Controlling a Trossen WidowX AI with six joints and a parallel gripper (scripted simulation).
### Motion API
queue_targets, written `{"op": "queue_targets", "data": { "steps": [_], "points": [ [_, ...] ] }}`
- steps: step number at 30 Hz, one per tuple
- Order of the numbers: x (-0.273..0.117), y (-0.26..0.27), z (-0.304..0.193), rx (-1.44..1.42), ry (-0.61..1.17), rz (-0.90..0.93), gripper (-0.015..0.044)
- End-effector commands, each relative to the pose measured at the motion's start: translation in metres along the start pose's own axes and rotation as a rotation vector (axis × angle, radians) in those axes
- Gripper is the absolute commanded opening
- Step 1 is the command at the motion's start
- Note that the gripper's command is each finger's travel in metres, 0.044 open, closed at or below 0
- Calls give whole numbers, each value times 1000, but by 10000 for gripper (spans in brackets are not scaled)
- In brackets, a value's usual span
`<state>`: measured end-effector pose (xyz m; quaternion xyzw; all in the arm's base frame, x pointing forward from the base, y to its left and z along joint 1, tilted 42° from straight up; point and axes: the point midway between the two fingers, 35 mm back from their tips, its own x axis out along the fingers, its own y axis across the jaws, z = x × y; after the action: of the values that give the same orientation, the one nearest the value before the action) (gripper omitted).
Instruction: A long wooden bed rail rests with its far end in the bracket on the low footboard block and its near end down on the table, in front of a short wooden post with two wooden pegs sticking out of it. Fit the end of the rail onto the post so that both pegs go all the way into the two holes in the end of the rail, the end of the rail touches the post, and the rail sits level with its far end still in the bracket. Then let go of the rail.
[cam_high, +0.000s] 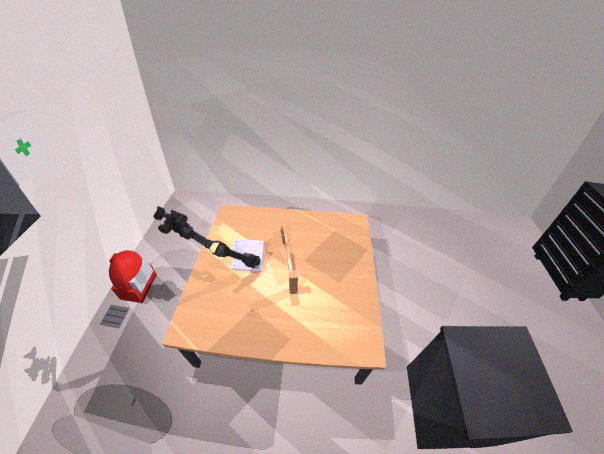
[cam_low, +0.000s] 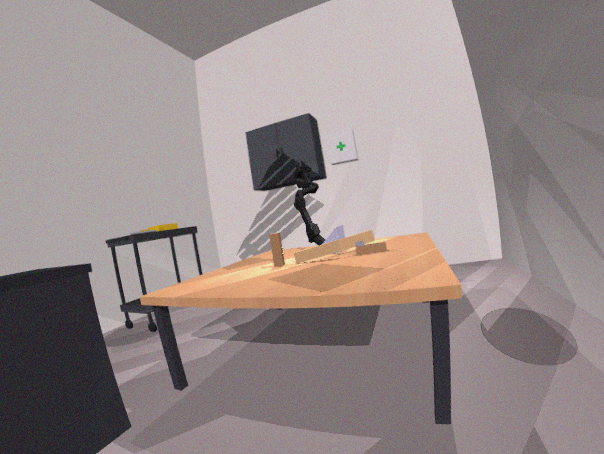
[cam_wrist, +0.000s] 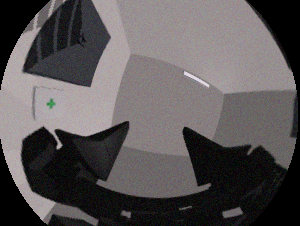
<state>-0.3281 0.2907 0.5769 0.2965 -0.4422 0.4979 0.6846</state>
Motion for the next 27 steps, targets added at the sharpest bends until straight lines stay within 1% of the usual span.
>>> {"op": "queue_targets", "data": {
  "steps": [1, 2, 5, 11, 19, 27],
  "points": [
    [0, 0, -1, -3, 1, 1, 426],
    [1, 0, -4, -12, 3, 3, 440],
    [8, -3, -24, -74, 20, 18, 440],
    [27, -16, -90, -271, 90, 70, 440],
    [34, -38, -208, -568, 274, 228, 440],
    [21, -99, -321, -821, 513, 356, 440]
  ]
}}
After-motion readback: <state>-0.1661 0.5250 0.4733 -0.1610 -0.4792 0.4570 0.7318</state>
